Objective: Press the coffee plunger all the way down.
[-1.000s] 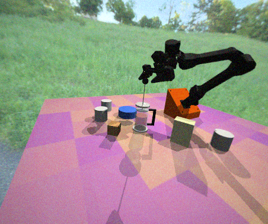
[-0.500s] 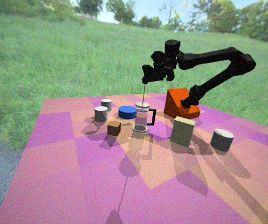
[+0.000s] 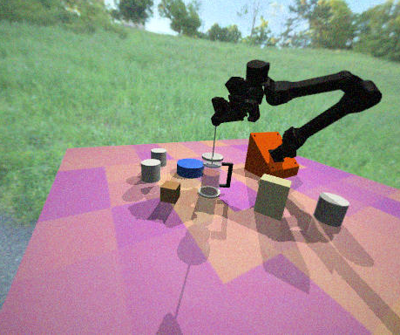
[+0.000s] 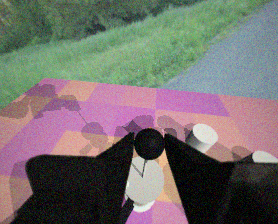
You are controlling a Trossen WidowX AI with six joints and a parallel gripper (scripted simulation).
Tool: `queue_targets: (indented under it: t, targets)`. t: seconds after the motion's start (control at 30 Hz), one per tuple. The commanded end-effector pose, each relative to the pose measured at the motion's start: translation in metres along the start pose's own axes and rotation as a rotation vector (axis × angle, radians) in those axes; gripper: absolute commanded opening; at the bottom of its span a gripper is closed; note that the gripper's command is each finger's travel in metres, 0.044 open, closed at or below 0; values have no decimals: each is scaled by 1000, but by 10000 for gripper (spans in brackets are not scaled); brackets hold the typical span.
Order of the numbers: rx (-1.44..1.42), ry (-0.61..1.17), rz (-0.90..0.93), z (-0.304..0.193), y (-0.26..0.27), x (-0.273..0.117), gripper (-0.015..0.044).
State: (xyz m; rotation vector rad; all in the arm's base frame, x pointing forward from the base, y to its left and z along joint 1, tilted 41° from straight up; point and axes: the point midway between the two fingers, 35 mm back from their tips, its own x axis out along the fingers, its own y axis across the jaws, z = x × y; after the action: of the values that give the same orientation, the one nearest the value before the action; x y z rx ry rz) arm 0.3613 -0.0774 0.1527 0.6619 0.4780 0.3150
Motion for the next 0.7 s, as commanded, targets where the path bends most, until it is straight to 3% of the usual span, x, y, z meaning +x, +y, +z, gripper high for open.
queue_targets:
  t: [0.0,0.67]
  targets:
    - [4,12,-5,-10,-2,6,119]
    - [4,14,-6,-37,-4,26,119]
